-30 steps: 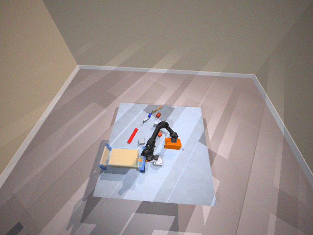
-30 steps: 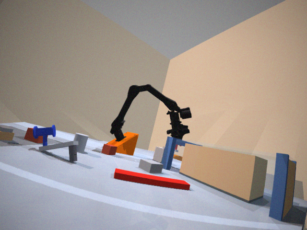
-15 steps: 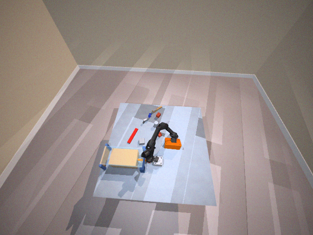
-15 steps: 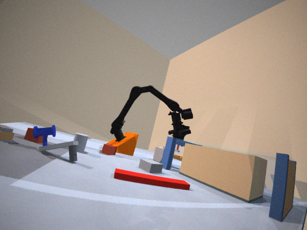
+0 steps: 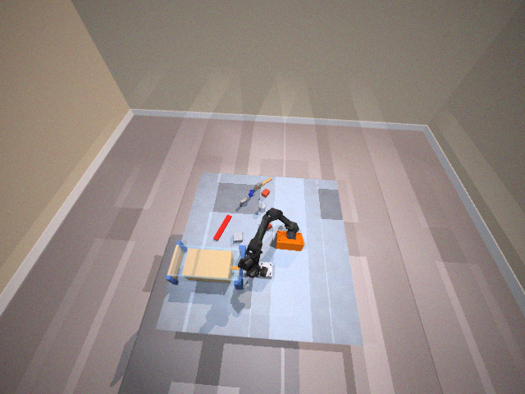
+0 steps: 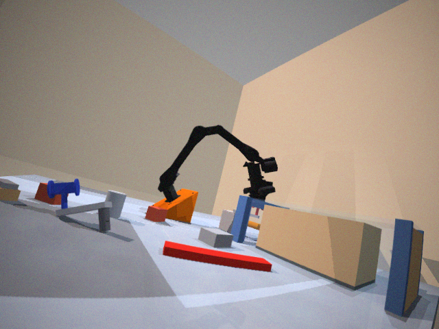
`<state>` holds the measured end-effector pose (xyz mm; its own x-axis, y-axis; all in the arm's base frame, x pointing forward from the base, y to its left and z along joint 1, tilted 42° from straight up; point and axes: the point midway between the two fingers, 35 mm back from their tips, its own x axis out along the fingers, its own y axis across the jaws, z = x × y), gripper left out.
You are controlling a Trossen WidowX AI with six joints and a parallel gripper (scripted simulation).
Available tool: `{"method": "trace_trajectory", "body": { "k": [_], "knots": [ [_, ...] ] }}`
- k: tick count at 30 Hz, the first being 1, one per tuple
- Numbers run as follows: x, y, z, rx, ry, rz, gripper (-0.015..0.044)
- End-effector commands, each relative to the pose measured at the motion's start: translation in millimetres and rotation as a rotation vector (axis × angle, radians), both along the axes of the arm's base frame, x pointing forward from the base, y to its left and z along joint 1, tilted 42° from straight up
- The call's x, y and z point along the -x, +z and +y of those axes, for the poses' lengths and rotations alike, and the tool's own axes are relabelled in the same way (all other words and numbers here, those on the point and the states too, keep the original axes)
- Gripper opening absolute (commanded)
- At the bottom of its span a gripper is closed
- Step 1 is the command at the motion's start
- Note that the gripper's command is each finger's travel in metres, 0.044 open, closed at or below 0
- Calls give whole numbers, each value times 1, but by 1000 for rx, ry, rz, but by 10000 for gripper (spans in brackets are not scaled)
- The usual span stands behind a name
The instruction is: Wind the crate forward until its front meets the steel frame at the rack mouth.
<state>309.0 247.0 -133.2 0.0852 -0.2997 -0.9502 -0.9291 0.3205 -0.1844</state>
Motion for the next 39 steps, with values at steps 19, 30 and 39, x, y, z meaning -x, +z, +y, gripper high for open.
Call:
{"method": "trace_trajectory", "body": {
  "k": [19,30,39],
  "knots": [
    [26,-21,26,-16,0,20,0],
    [39,-27,35,-17,0,21,0],
    [51,-30,41,-18,0,21,0]
  ]
}}
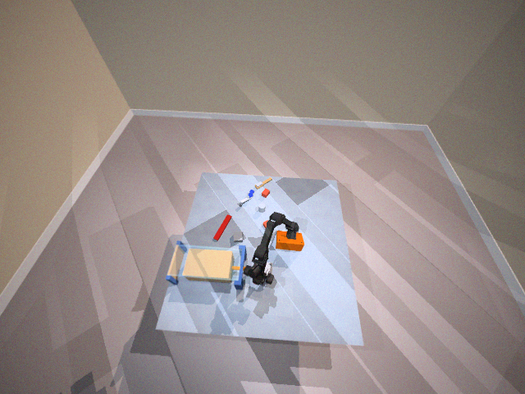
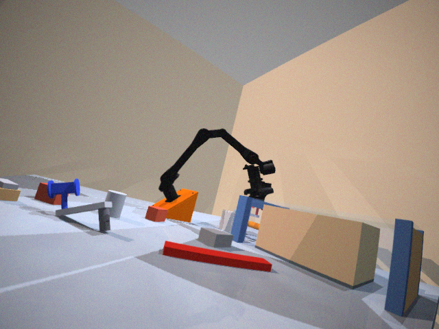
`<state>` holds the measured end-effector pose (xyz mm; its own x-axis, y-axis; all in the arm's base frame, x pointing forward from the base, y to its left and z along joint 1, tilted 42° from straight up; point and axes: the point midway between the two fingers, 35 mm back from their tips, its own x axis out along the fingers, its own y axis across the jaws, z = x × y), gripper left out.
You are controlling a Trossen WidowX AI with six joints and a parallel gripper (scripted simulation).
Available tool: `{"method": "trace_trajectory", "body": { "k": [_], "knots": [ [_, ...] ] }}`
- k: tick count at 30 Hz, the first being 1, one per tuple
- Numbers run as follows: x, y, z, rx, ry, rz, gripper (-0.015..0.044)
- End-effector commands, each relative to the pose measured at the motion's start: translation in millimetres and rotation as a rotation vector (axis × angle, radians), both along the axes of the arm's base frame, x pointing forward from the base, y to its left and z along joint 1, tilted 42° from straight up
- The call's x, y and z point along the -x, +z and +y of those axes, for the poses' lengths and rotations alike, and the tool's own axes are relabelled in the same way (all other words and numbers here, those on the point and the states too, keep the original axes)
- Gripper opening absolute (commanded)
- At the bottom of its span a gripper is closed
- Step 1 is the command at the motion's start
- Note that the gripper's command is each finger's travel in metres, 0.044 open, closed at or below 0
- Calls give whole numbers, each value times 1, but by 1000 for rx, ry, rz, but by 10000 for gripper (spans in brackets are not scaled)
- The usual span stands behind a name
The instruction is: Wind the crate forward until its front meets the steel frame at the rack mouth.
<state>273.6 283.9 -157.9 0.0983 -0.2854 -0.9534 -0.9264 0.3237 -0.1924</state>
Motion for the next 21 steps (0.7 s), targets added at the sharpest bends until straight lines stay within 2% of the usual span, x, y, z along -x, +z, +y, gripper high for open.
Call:
{"method": "trace_trajectory", "body": {
  "k": [1,21],
  "knots": [
    [17,-6,5,-3,1,35,0],
    [46,-10,13,-5,1,38,0]
  ]
}}
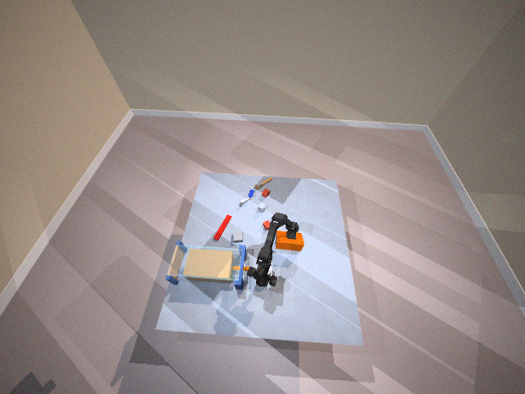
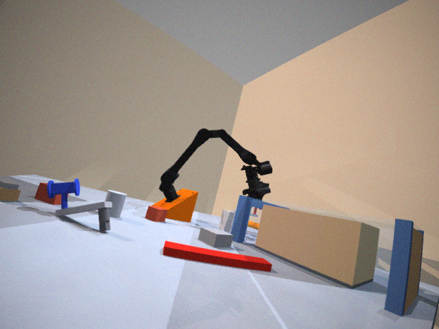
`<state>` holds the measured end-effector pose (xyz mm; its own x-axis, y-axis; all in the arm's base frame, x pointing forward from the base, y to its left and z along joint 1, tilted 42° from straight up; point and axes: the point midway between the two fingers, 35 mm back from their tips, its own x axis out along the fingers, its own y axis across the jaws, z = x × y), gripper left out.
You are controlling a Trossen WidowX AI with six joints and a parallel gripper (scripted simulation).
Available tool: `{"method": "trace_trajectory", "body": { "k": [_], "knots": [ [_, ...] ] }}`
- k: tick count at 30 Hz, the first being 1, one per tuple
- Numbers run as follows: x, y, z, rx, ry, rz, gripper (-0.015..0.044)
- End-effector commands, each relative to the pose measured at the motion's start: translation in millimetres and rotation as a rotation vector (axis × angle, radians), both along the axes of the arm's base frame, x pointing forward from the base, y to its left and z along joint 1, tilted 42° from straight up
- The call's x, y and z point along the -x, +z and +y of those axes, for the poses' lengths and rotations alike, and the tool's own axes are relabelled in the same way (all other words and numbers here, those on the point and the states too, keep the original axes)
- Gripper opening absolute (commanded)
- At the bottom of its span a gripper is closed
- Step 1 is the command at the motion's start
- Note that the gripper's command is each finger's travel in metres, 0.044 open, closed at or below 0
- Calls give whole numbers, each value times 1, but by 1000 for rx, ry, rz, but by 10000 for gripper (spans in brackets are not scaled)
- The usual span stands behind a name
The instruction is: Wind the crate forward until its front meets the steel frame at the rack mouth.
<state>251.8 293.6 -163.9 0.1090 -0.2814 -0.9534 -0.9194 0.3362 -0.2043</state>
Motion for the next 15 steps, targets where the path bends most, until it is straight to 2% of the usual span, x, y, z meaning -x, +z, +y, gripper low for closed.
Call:
{"method": "trace_trajectory", "body": {
  "k": [1,15],
  "knots": [
    [27,-4,4,0,14,53,0],
    [48,-2,5,0,14,55,0]
  ]
}}
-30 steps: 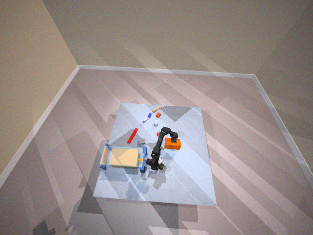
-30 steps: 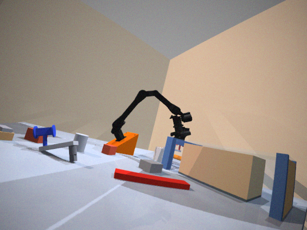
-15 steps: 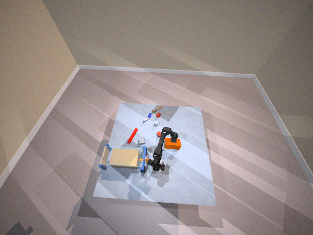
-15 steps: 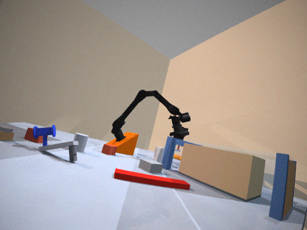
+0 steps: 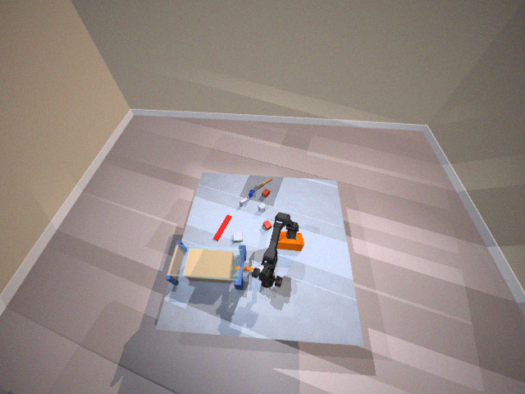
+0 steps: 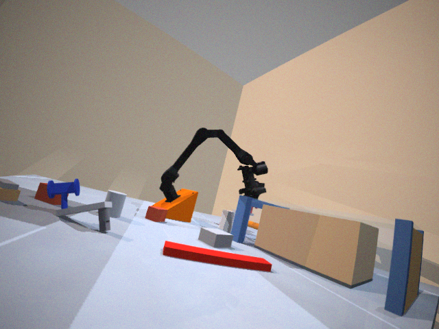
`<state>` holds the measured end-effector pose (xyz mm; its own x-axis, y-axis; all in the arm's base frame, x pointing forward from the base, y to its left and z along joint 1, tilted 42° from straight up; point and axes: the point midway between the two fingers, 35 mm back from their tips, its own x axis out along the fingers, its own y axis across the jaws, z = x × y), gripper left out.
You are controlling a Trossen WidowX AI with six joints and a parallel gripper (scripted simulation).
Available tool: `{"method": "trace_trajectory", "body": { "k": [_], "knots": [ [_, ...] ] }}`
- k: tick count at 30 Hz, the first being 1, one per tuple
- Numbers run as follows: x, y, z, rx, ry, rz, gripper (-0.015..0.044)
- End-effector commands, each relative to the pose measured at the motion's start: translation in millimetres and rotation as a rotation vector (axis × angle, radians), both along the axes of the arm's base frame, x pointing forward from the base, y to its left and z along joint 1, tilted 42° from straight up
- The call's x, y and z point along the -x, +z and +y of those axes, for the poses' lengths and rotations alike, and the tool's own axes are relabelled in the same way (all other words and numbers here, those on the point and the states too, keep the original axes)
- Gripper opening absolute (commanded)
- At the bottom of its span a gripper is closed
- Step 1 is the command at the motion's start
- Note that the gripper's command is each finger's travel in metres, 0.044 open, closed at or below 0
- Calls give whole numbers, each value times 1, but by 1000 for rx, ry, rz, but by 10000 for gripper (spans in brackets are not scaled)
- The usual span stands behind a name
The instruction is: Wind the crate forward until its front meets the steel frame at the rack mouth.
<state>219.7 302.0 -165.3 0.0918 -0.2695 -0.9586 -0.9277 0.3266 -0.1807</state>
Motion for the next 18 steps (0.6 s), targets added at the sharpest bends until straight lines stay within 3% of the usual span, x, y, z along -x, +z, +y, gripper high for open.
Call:
{"method": "trace_trajectory", "body": {
  "k": [1,18],
  "knots": [
    [17,-1,-3,11,1,33,0],
    [43,5,-6,11,1,36,0]
  ]
}}
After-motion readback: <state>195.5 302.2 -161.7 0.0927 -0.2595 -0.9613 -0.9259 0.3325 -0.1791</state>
